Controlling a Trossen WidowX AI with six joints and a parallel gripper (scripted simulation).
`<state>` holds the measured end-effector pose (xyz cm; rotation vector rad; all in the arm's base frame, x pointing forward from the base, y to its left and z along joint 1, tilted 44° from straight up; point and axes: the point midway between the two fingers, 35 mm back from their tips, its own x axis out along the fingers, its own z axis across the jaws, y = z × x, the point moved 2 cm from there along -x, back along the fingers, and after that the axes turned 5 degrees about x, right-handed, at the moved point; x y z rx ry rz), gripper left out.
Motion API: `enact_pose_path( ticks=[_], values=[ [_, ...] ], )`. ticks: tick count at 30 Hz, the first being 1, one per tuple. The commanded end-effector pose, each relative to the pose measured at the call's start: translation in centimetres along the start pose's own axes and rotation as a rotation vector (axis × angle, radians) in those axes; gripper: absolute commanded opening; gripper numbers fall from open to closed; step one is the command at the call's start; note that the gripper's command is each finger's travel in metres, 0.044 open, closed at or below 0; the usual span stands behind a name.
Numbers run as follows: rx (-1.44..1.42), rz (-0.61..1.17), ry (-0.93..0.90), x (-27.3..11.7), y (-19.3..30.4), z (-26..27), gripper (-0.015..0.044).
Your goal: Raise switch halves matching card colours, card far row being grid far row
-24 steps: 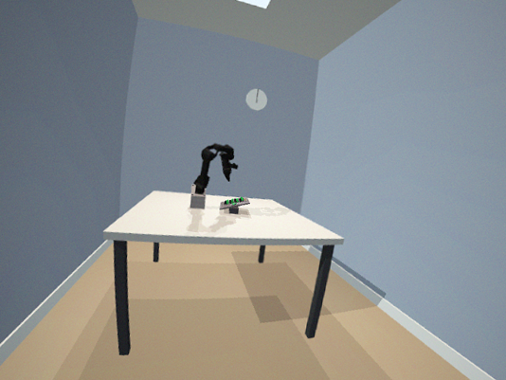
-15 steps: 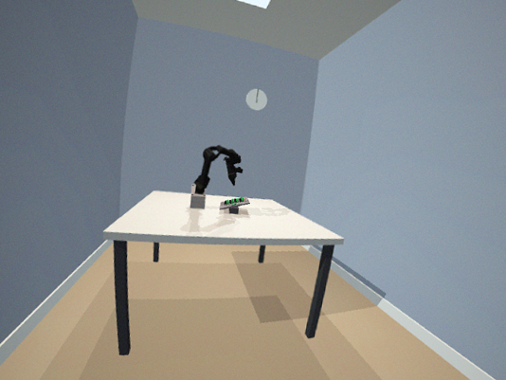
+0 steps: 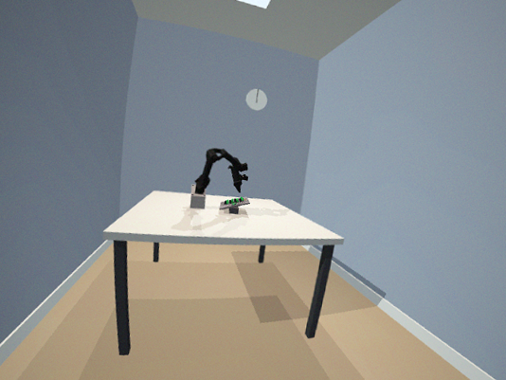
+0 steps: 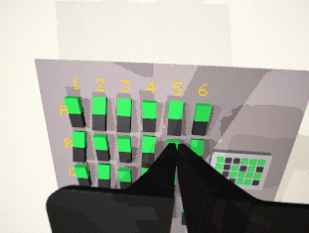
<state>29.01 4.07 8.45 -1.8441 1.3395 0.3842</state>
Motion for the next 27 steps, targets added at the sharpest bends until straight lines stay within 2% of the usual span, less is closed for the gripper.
enact_pose_path(
  ticks=[1,27],
  values=[
    [-0.02,0.001,0.021,2.7,0.8,-0.3,0.0],
    [-0.02,0.001,0.021,4.2,0.8,-0.3,0.0]
  ],
)
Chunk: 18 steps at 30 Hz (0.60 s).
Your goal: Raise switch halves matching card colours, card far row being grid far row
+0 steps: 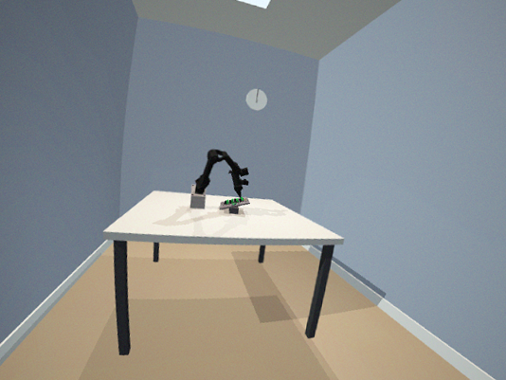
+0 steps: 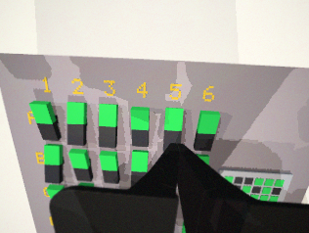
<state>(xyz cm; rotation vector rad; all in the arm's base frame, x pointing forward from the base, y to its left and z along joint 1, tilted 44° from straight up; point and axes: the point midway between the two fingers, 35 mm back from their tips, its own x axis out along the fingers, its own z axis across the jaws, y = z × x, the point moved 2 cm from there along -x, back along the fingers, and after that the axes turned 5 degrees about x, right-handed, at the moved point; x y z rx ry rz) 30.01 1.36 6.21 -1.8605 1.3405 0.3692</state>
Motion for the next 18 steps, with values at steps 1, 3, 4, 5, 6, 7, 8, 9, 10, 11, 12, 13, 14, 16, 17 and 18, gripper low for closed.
enact_pose_path(
  ticks=[1,3,4,5,6,7,8,9,10,11,12,13,14,16,17,18],
  values=[
    [-0.015,0.01,0.006,0.79,0.45,0.09,0.0],
    [-0.015,0.01,0.006,1.12,0.46,0.08,0.0],
    [-0.015,0.01,0.006,1.28,0.46,0.08,0.0],
    [-0.015,0.01,0.006,1.42,0.47,0.08,0.0],
    [-0.015,0.01,0.006,1.5,0.47,0.07,0.0],
    [-0.015,0.01,0.006,1.53,0.47,0.07,0.0],
    [-0.015,0.01,0.006,1.53,0.47,0.07,0.0],
    [-0.015,0.01,0.006,1.53,0.47,0.07,0.0],
    [-0.015,0.01,0.006,1.53,0.47,0.07,0.0],
    [-0.015,0.01,0.006,1.53,0.47,0.07,0.0],
    [-0.015,0.01,0.006,1.53,0.47,0.07,0.0],
    [-0.015,0.01,0.006,1.53,0.47,0.07,0.0],
    [-0.015,0.01,0.006,1.53,0.47,0.07,0.0],
    [-0.015,0.01,0.006,1.53,0.47,0.07,0.0],
    [-0.015,0.01,0.006,1.53,0.47,0.07,0.0],
    [-0.015,0.01,0.006,1.53,0.47,0.07,0.0]
  ],
)
